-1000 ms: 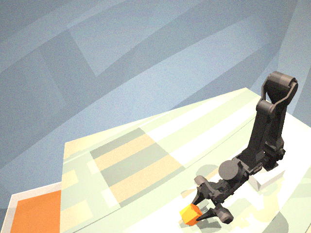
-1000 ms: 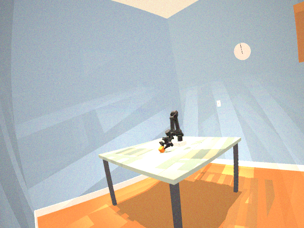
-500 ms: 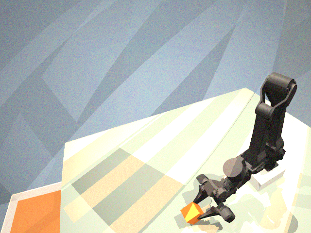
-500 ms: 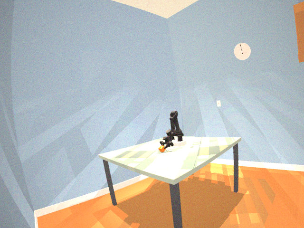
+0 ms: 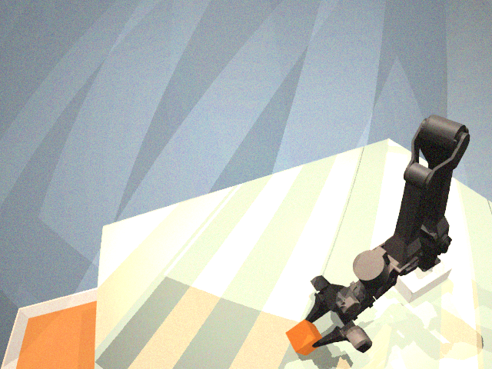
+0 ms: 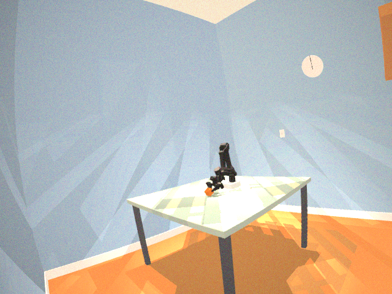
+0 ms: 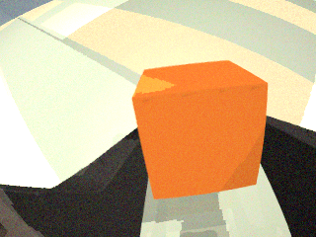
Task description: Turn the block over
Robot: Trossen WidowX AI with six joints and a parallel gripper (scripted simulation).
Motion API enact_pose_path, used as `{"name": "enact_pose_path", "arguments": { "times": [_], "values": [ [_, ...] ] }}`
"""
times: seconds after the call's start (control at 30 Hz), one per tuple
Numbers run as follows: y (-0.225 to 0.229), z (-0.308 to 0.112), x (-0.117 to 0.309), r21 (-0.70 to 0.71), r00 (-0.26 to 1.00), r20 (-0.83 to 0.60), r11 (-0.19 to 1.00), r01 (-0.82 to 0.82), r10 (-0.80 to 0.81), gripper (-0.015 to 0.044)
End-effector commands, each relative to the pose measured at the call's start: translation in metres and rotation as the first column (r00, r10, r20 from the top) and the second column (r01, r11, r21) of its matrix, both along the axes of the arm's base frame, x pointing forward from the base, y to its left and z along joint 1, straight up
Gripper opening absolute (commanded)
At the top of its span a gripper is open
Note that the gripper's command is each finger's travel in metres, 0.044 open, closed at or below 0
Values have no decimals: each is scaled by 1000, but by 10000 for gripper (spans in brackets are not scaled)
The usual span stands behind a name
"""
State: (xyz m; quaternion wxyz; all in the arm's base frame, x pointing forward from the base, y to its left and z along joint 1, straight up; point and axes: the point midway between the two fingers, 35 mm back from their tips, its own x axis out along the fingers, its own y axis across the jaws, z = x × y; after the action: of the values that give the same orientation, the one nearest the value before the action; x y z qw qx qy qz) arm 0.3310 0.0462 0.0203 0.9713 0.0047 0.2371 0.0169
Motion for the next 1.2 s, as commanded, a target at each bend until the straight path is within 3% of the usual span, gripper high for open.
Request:
{"name": "enact_pose_path", "arguments": {
  "times": [0.0,0.23,1.17],
  "values": [
    [-1,1,1,-7,1000,8,1000,3,-3,263],
    [-1,1,1,-7,1000,8,1000,3,-3,440],
    [-1,1,1,-7,1000,8,1000,3,-3,440]
  ]
}}
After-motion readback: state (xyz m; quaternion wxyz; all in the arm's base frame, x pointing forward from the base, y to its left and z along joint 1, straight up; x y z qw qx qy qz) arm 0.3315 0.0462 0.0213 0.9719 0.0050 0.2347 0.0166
